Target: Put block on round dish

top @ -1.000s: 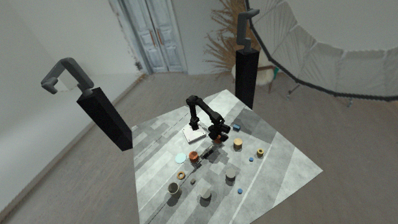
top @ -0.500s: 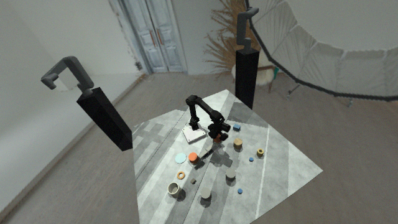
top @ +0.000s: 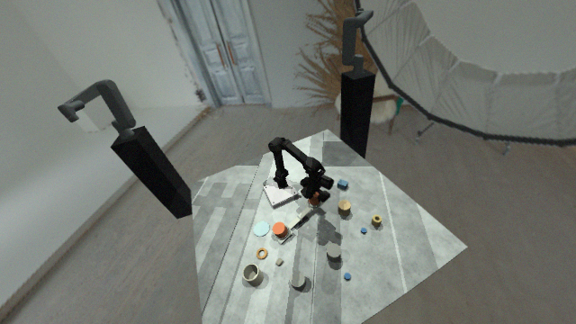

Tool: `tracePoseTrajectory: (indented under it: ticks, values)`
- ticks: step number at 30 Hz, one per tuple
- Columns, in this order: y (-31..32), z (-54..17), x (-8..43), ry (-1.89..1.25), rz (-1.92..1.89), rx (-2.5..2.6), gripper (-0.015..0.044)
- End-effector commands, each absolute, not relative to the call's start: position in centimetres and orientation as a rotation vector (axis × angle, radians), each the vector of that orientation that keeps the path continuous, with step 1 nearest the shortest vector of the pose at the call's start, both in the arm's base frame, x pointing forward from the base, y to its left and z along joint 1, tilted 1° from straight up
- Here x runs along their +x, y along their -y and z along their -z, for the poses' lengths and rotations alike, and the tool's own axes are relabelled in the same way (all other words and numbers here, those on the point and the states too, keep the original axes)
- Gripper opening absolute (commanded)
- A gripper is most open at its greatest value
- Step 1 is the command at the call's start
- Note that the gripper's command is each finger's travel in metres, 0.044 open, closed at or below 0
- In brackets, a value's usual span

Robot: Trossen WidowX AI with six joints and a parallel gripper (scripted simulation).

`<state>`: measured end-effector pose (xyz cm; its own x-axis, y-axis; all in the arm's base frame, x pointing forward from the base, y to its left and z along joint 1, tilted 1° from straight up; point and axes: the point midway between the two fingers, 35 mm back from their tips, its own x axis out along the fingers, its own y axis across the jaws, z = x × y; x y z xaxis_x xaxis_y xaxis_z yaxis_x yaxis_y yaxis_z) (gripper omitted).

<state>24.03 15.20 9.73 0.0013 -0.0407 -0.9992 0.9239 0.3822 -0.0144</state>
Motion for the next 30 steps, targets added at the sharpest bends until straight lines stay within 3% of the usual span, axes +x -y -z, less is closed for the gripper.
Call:
tracePoseTrajectory:
  ticks: [1, 30]
  values:
    - [-15.9, -10.8, 24.2, -1.352, 0.909, 0.913, 0.0000]
    - [-15.8, -14.6, 23.8, -1.353, 0.909, 0.913, 0.0000]
